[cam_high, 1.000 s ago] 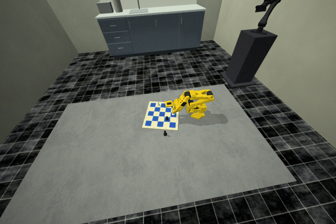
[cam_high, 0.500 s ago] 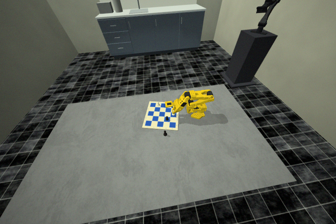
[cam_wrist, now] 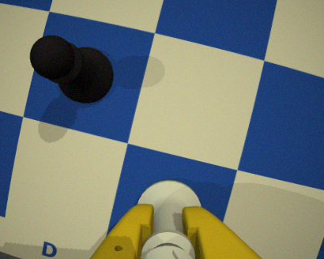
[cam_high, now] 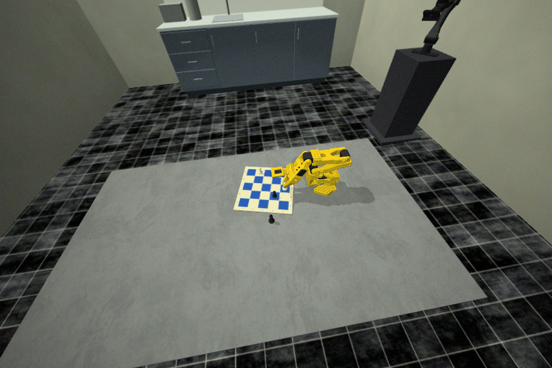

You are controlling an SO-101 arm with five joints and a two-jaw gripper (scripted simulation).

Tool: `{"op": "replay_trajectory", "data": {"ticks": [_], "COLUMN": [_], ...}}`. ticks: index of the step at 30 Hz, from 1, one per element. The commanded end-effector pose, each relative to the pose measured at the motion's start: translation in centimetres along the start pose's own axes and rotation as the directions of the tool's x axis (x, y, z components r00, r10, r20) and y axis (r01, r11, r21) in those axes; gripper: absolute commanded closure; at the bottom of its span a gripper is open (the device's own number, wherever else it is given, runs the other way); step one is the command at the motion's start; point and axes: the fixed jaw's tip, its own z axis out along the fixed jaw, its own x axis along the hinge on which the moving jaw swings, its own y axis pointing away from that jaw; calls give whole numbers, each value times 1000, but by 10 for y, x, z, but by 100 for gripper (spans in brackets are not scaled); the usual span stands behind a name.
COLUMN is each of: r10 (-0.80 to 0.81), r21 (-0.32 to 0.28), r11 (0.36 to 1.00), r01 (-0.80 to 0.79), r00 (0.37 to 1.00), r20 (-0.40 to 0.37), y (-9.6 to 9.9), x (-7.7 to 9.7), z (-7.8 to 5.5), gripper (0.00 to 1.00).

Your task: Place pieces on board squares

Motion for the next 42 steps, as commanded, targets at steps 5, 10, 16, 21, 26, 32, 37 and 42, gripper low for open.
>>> {"op": "replay_trajectory", "data": {"ticks": [5,10,16,21,26,32,37,42], "r10": [3,3,3,3,3,3,3,3], "r21": [-5,-5,-5,-5,-5,-7,-15,-19], "r11": [1000,1000,1000,1000,1000,1000,1000,1000], "r01": [-3,-3,-3,-3,-3,-3,-3,-3], "r00": [1000,1000,1000,1000,1000,1000,1000,1000], "r20": [0,0,0,0,0,0,1,1], "y": [1,1,1,1,1,2,4,5], "x": [1,1,1,1,1,1,1,1], "z": [2,2,2,2,2,2,2,2], "gripper": [99,97,93,91,90,90,90,90]}}
